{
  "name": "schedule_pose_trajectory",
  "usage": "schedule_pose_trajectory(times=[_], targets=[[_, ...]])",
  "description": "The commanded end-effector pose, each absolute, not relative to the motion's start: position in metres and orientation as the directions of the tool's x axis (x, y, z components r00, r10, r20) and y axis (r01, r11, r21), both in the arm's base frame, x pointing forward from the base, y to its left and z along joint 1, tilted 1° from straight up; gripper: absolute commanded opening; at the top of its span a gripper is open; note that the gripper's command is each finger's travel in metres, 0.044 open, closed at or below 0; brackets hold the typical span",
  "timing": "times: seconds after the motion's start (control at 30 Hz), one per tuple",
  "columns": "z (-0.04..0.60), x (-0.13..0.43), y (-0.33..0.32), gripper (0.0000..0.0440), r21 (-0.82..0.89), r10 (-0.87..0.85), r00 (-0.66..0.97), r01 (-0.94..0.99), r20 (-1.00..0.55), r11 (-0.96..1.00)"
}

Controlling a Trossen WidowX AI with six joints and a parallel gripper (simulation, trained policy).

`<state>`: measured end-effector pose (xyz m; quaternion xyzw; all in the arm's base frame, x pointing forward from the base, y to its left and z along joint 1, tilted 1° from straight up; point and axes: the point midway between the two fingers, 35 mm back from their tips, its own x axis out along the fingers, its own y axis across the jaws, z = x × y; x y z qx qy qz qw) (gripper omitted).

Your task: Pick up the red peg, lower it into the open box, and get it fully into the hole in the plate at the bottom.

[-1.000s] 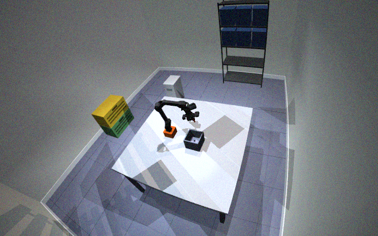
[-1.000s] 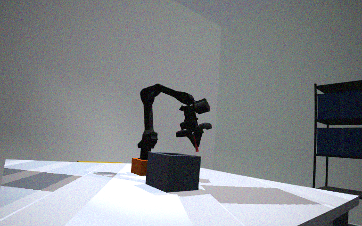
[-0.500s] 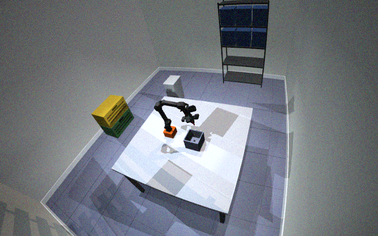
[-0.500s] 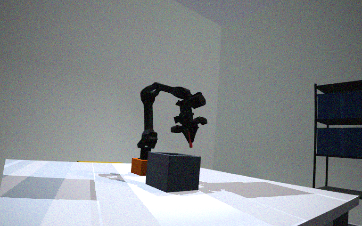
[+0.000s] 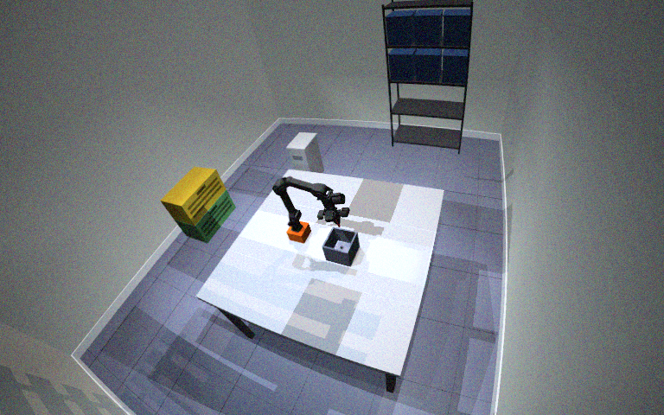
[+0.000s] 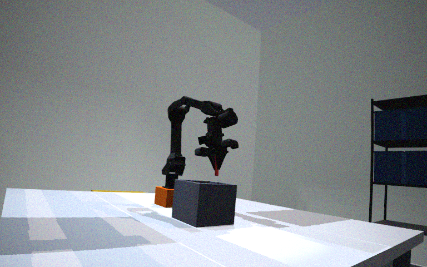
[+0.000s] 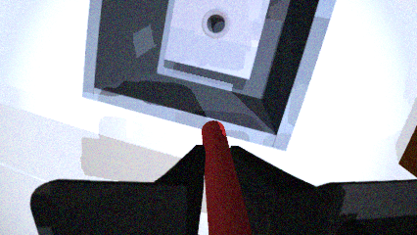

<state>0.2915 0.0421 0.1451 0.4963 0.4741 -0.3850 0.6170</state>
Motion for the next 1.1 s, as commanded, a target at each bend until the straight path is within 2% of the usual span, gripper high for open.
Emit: schedule_pose_trajectory(times=[0.0,1.07], targets=[[0.143,0.295,0.033,0.0,0.231,-0.014,0.239,0.95,-0.971,0.208],[0.086,0.32,-0.017,0.0,0.124,-0.007,0.128,0.971,-0.992,0.206]])
